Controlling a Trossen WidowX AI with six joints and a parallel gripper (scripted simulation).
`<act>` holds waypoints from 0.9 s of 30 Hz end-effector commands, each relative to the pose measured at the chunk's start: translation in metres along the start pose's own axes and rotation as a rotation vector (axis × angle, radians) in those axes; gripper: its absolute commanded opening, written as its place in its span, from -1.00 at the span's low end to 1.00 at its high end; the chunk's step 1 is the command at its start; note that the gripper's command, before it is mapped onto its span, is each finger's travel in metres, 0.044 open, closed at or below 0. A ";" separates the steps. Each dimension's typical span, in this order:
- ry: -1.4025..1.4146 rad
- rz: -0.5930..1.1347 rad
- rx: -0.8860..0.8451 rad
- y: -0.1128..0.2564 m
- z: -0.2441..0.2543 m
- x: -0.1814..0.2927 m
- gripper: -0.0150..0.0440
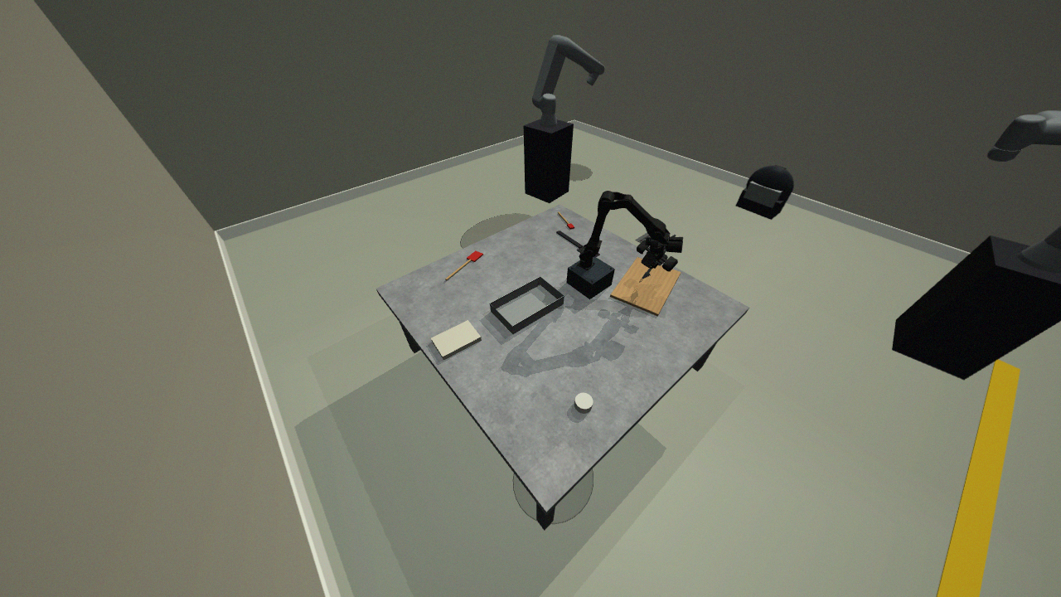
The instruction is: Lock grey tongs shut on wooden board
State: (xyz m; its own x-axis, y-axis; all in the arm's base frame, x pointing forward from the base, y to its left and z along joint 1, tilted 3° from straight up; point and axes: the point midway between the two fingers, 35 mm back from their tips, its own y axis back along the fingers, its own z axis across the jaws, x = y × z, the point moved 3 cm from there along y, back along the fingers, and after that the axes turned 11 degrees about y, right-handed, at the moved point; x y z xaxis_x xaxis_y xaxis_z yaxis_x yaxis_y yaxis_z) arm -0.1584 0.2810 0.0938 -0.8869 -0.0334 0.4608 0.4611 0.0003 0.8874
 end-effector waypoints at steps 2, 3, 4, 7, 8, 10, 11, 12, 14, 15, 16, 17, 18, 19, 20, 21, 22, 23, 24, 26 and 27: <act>0.025 0.148 -0.040 0.005 0.001 -0.009 -1.00; 0.024 0.168 -0.047 0.006 0.001 -0.011 -1.00; 0.027 0.179 -0.058 0.008 0.002 -0.014 -1.00; 0.029 0.254 -0.070 0.008 0.000 -0.017 -1.00; 0.033 0.284 -0.076 0.008 -0.001 -0.018 -1.00; 0.036 0.345 -0.088 0.009 -0.003 -0.021 -1.00; 0.039 0.375 -0.095 0.009 -0.004 -0.022 -1.00; 0.042 0.405 -0.102 0.010 -0.005 -0.023 -1.00; 0.048 0.465 -0.117 0.011 -0.008 -0.026 -1.00; 0.054 0.495 -0.125 0.012 -0.009 -0.027 -1.00; 0.060 0.524 -0.133 0.013 -0.011 -0.028 -1.00; 0.064 0.553 -0.142 0.015 -0.012 -0.029 -1.00; 0.069 0.583 -0.150 0.016 -0.014 -0.030 -1.00; 0.074 0.612 -0.159 0.017 -0.016 -0.032 -1.00; 0.079 0.641 -0.169 0.019 -0.018 -0.033 -1.00; 0.083 0.664 -0.176 0.020 -0.020 -0.034 -1.00; 0.086 0.679 -0.181 0.021 -0.021 -0.034 -1.00; 0.087 0.683 -0.183 0.021 -0.021 -0.035 -1.00; 0.087 0.683 -0.183 0.021 -0.021 -0.035 -1.00; 0.087 0.683 -0.183 0.021 -0.021 -0.035 -1.00; 0.087 0.683 -0.183 0.021 -0.021 -0.035 -1.00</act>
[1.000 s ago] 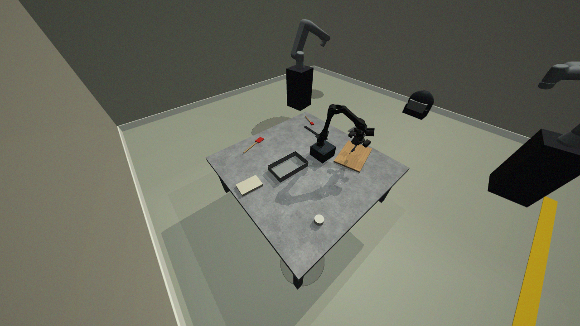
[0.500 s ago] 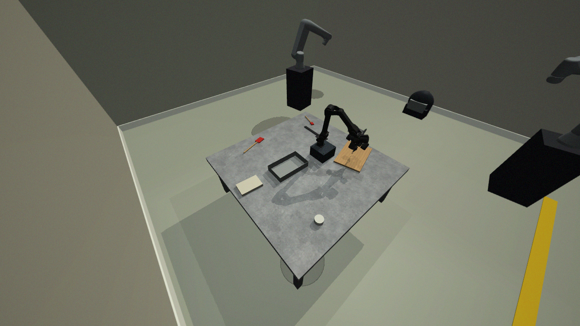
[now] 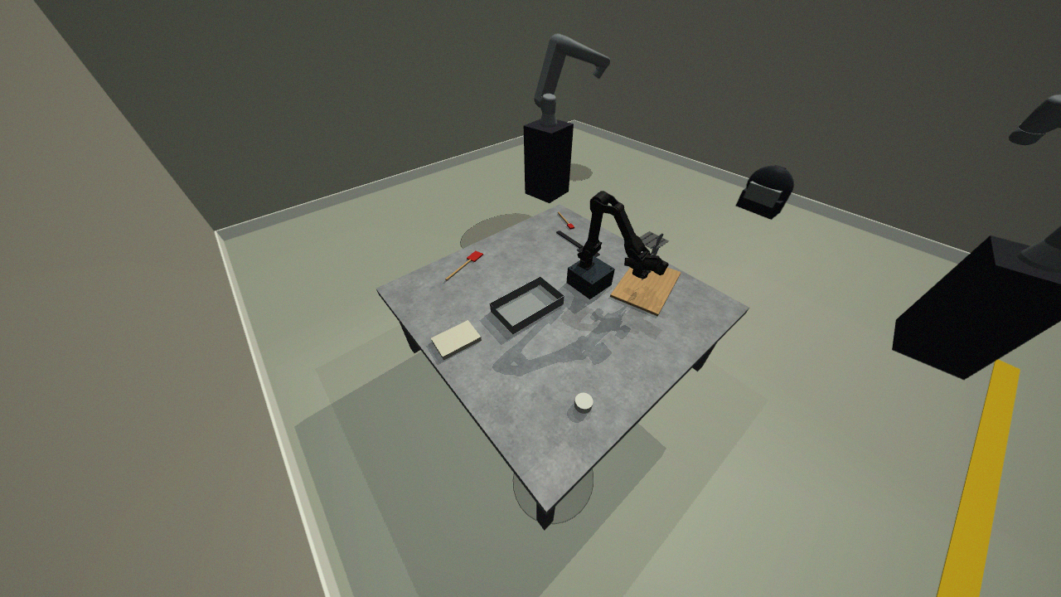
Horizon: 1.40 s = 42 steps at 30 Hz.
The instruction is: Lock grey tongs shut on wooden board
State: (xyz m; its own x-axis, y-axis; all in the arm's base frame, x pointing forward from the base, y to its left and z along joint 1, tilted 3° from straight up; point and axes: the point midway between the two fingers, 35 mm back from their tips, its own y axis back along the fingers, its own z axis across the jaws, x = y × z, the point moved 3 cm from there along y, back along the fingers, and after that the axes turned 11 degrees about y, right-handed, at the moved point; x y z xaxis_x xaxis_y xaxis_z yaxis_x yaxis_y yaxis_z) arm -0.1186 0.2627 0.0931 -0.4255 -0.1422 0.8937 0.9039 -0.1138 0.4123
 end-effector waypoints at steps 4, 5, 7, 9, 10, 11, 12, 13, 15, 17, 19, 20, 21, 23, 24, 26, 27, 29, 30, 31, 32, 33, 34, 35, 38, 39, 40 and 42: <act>0.020 0.034 -0.009 0.002 -0.001 0.002 -1.00; 0.020 0.034 -0.009 0.002 -0.001 0.002 -1.00; 0.020 0.034 -0.009 0.002 -0.001 0.002 -1.00; 0.020 0.034 -0.009 0.002 -0.001 0.002 -1.00; 0.020 0.034 -0.009 0.002 -0.001 0.002 -1.00; 0.020 0.034 -0.009 0.002 -0.001 0.002 -1.00; 0.020 0.034 -0.009 0.002 -0.001 0.002 -1.00; 0.020 0.034 -0.009 0.002 -0.001 0.002 -1.00; 0.020 0.034 -0.009 0.002 -0.001 0.002 -1.00; 0.020 0.034 -0.009 0.002 -0.001 0.002 -1.00; 0.020 0.034 -0.009 0.002 -0.001 0.002 -1.00; 0.020 0.034 -0.009 0.002 -0.001 0.002 -1.00; 0.020 0.034 -0.009 0.002 -0.001 0.002 -1.00; 0.020 0.034 -0.009 0.002 -0.001 0.002 -1.00; 0.020 0.034 -0.009 0.002 -0.001 0.002 -1.00; 0.020 0.034 -0.009 0.002 -0.001 0.002 -1.00; 0.020 0.034 -0.009 0.002 -0.001 0.002 -1.00; 0.020 0.034 -0.009 0.002 -0.001 0.002 -1.00; 0.020 0.034 -0.009 0.002 -0.001 0.002 -1.00; 0.020 0.034 -0.009 0.002 -0.001 0.002 -1.00; 0.020 0.034 -0.009 0.002 -0.001 0.002 -1.00; 0.020 0.034 -0.009 0.002 -0.001 0.002 -1.00; 0.020 0.034 -0.009 0.002 -0.001 0.002 -1.00; 0.020 0.034 -0.009 0.002 -0.001 0.002 -1.00; 0.009 0.005 0.002 -0.001 0.000 0.002 -1.00; 0.002 -0.014 0.010 -0.002 0.001 0.002 -1.00; -0.007 -0.037 0.019 -0.005 0.002 0.002 -1.00; -0.027 -0.094 0.041 -0.010 0.004 0.002 -1.00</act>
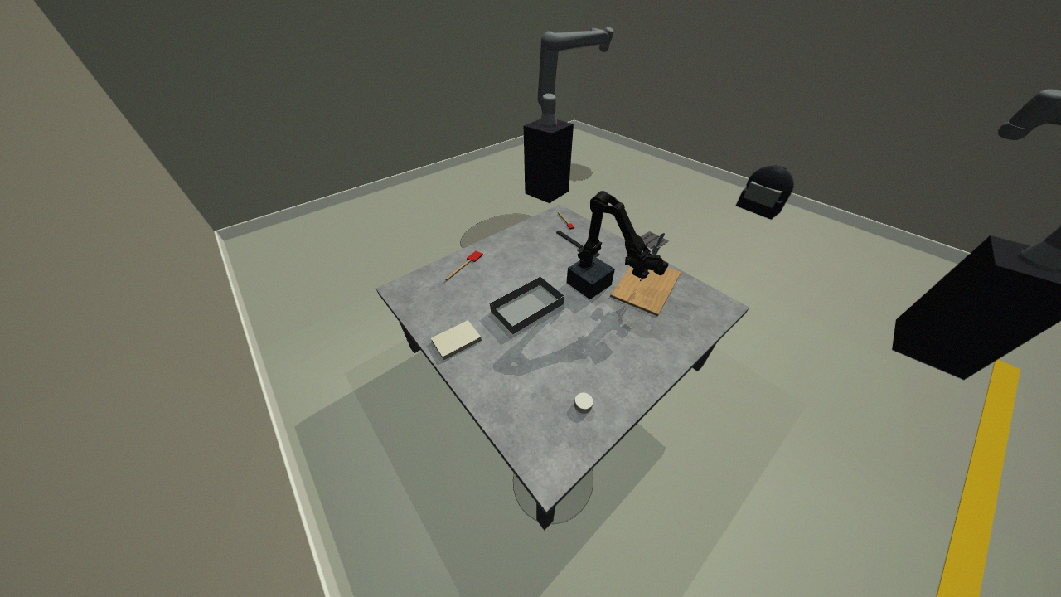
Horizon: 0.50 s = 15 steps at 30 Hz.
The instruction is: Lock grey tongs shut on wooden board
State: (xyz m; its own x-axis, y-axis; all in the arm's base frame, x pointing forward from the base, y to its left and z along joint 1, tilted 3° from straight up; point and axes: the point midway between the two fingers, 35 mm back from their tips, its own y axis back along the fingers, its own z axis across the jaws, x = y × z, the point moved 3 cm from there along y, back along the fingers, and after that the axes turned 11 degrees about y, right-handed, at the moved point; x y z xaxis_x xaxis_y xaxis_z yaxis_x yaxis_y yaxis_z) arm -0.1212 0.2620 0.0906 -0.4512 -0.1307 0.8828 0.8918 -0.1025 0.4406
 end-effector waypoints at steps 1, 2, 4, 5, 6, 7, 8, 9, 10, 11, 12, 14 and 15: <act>-0.028 -0.095 0.036 -0.009 0.006 0.003 -1.00; -0.037 -0.125 0.047 -0.012 0.007 0.004 -1.00; -0.053 -0.184 0.067 -0.016 0.008 0.004 -1.00; -0.060 -0.215 0.077 -0.018 0.009 0.005 -1.00; -0.065 -0.245 0.086 -0.020 0.010 0.005 -1.00; -0.059 -0.272 0.086 -0.021 0.012 0.006 -1.00; -0.052 -0.272 0.085 -0.020 0.012 0.006 -1.00; -0.048 -0.270 0.085 -0.021 0.012 0.007 -1.00; -0.048 -0.272 0.086 -0.021 0.012 0.007 -1.00; -0.047 -0.276 0.087 -0.021 0.012 0.007 -1.00; -0.047 -0.283 0.088 -0.022 0.012 0.008 -1.00; -0.033 -0.297 0.093 -0.023 0.013 0.009 -1.00; -0.031 -0.302 0.088 -0.022 0.013 0.009 -1.00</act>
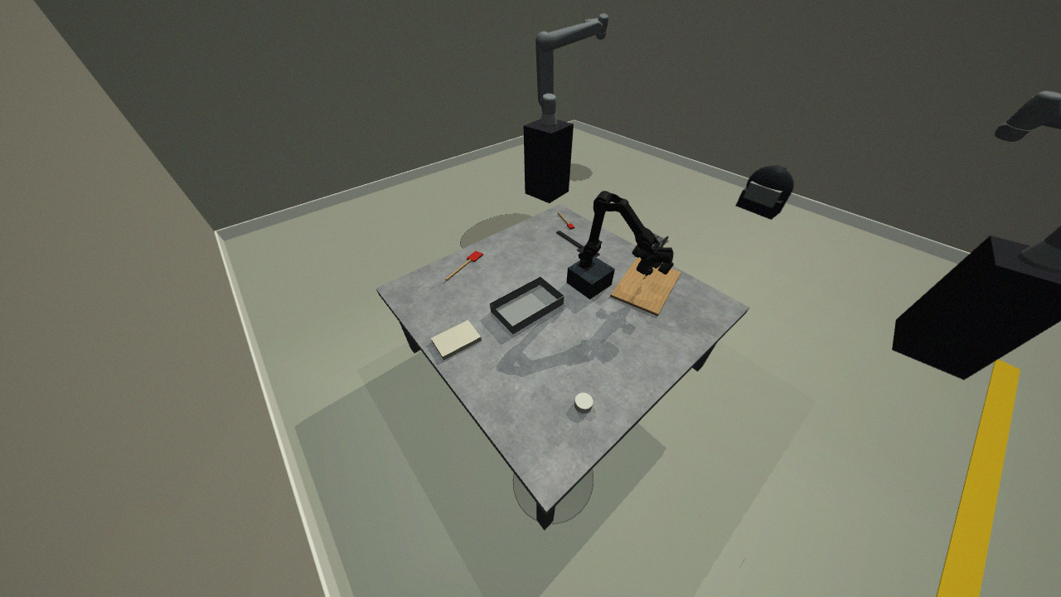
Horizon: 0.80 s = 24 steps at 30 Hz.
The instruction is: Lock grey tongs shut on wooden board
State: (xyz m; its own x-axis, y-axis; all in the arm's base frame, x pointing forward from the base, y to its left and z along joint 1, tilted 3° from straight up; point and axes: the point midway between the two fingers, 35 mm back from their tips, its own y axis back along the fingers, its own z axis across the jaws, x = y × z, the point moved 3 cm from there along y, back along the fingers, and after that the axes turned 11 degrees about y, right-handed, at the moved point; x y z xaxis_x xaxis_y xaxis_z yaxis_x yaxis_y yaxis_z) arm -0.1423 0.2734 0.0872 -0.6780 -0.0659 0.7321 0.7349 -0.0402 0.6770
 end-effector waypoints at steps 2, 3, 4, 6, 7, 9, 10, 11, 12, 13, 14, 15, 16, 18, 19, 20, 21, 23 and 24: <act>0.012 -0.033 -0.003 0.001 0.003 0.005 -1.00; 0.012 -0.043 -0.001 0.000 0.004 0.005 -1.00; 0.009 -0.057 0.003 -0.001 0.004 0.006 -1.00; 0.033 -0.092 0.010 -0.002 0.004 0.010 -1.00; 0.035 -0.109 0.015 -0.003 0.005 0.012 -1.00; 0.046 -0.141 0.018 -0.005 0.007 0.015 -1.00; 0.041 -0.159 0.022 -0.006 0.007 0.015 -1.00; 0.049 -0.176 0.030 -0.007 0.008 0.017 -1.00; 0.045 -0.200 0.036 -0.008 0.008 0.018 -1.00; 0.038 -0.228 0.042 -0.009 0.008 0.019 -1.00; 0.032 -0.260 0.049 -0.010 0.007 0.020 -1.00; 0.026 -0.293 0.056 -0.010 0.007 0.021 -1.00; 0.021 -0.326 0.062 -0.011 0.007 0.022 -1.00; 0.012 -0.393 0.073 -0.012 0.006 0.025 -1.00; 0.009 -0.427 0.078 -0.012 0.005 0.026 -1.00; 0.008 -0.461 0.082 -0.012 0.004 0.028 -1.00; 0.006 -0.494 0.086 -0.012 0.004 0.029 -1.00; 0.005 -0.562 0.090 -0.012 0.002 0.033 -1.00; 0.005 -0.596 0.092 -0.012 0.002 0.034 -1.00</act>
State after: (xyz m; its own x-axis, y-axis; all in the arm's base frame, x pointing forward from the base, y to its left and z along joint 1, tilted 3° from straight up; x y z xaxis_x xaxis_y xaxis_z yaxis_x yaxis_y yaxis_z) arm -0.1693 0.2743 0.0967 -0.9396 -0.0665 0.3359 0.3352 0.0216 0.9419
